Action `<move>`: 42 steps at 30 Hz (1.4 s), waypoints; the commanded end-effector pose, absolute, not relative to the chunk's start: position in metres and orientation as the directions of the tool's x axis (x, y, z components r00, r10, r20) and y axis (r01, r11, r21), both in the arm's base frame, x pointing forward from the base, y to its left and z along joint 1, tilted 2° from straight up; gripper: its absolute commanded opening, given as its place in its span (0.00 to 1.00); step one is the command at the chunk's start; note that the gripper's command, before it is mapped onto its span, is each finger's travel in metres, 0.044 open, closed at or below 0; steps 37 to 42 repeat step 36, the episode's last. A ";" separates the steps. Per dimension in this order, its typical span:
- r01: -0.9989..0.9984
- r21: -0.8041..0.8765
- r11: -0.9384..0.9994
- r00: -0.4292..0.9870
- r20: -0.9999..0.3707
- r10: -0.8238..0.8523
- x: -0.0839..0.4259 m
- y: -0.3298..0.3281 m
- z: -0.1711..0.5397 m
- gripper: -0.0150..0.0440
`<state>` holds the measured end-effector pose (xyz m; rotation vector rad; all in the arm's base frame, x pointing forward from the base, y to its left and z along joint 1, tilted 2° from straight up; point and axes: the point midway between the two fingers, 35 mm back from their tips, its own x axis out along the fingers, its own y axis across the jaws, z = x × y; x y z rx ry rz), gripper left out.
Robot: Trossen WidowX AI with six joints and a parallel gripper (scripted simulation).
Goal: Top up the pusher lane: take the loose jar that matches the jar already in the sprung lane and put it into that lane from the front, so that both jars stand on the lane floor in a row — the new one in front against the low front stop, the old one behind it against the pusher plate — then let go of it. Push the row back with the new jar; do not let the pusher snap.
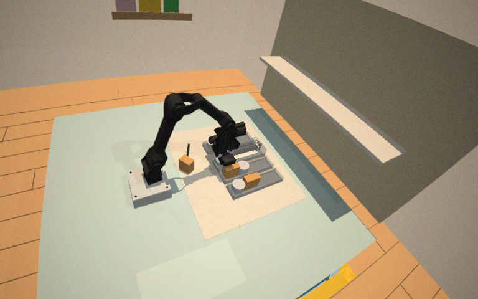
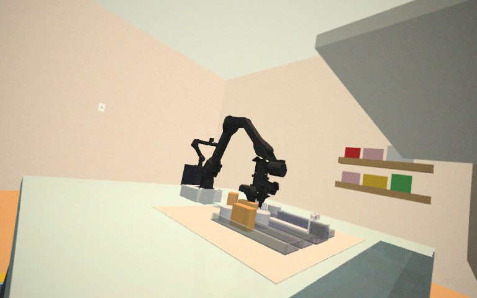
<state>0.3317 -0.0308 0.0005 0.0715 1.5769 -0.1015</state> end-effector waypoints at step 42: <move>0.114 -0.016 0.993 -0.014 -1.000 -0.015 0.283 -0.025 0.023 0.77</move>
